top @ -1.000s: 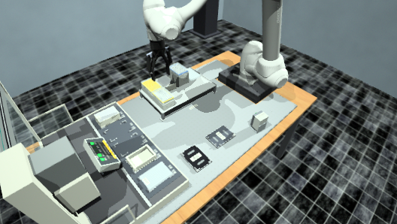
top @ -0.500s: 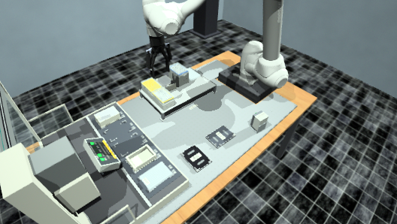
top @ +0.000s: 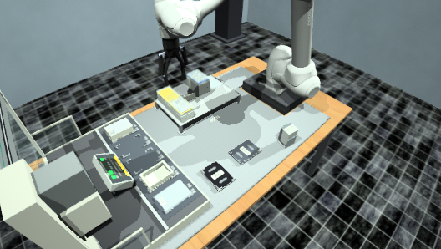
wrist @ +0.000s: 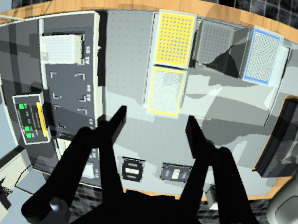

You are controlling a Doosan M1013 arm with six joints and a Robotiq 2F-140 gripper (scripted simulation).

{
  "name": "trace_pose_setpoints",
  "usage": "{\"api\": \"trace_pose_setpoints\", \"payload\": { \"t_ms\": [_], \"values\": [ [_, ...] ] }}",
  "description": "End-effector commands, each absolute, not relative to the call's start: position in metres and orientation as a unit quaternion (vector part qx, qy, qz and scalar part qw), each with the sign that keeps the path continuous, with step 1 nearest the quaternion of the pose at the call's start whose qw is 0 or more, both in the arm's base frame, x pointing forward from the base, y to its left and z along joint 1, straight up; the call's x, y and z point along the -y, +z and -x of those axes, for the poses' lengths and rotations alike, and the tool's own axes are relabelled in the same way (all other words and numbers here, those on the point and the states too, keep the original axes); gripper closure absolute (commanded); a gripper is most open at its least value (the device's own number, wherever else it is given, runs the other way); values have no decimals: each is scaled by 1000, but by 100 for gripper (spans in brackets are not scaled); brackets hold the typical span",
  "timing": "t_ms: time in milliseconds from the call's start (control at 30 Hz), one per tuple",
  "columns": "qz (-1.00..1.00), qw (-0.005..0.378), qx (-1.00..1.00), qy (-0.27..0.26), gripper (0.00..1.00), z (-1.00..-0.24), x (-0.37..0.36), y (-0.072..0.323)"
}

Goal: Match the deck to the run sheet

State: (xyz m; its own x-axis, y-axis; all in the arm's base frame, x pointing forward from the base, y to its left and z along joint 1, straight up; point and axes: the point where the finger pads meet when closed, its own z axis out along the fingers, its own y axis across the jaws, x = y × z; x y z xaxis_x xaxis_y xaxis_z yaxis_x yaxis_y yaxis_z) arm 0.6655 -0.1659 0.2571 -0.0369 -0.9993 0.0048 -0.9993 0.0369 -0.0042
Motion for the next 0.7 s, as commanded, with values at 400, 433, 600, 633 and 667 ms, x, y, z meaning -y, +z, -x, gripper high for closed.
{"api": "trace_pose_setpoints", "payload": {
  "t_ms": [400,433,600,633,667],
  "values": [
    [-694,0,720,4,33,-729,166,258],
    [-694,0,720,4,33,-734,166,258],
    [-694,0,720,4,33,-759,166,258],
    [-694,0,720,4,33,-764,166,258],
    [-694,0,720,4,33,-769,166,258]
  ]
}}
